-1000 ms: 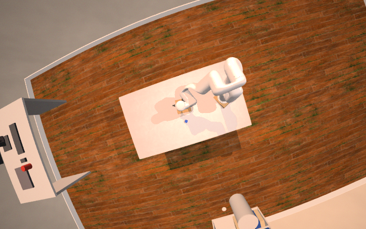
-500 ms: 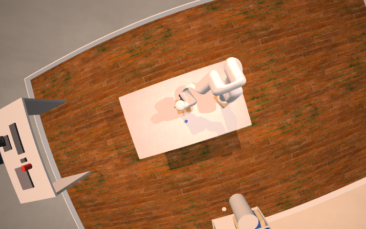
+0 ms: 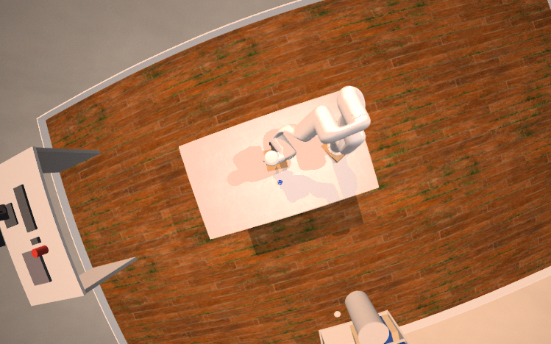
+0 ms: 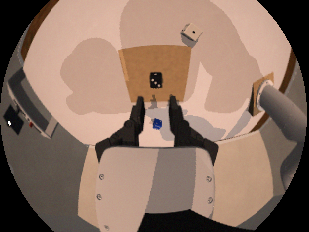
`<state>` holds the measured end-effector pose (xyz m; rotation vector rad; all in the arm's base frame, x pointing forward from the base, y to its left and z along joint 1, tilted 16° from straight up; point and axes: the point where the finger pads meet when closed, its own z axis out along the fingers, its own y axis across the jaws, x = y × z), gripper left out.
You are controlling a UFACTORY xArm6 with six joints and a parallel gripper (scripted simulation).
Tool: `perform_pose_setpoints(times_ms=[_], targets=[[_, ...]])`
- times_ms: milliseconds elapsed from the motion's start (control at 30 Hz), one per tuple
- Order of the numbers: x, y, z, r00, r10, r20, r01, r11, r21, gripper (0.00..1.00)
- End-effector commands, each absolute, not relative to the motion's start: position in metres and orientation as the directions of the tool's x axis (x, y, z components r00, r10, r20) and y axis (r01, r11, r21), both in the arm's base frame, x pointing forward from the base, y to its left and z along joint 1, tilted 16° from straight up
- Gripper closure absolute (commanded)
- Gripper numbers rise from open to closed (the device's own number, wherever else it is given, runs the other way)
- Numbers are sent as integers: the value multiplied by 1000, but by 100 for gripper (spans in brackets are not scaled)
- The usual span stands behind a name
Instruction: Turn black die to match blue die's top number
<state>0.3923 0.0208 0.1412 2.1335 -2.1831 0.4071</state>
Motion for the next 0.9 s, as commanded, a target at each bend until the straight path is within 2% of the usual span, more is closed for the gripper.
perform_pose_setpoints(times_ms=[0,867], targets=[[393,21,143,-39,-973,226,-989,6,-148,58],[394,20,138,-39,-973,226,-989,5,-148,58]])
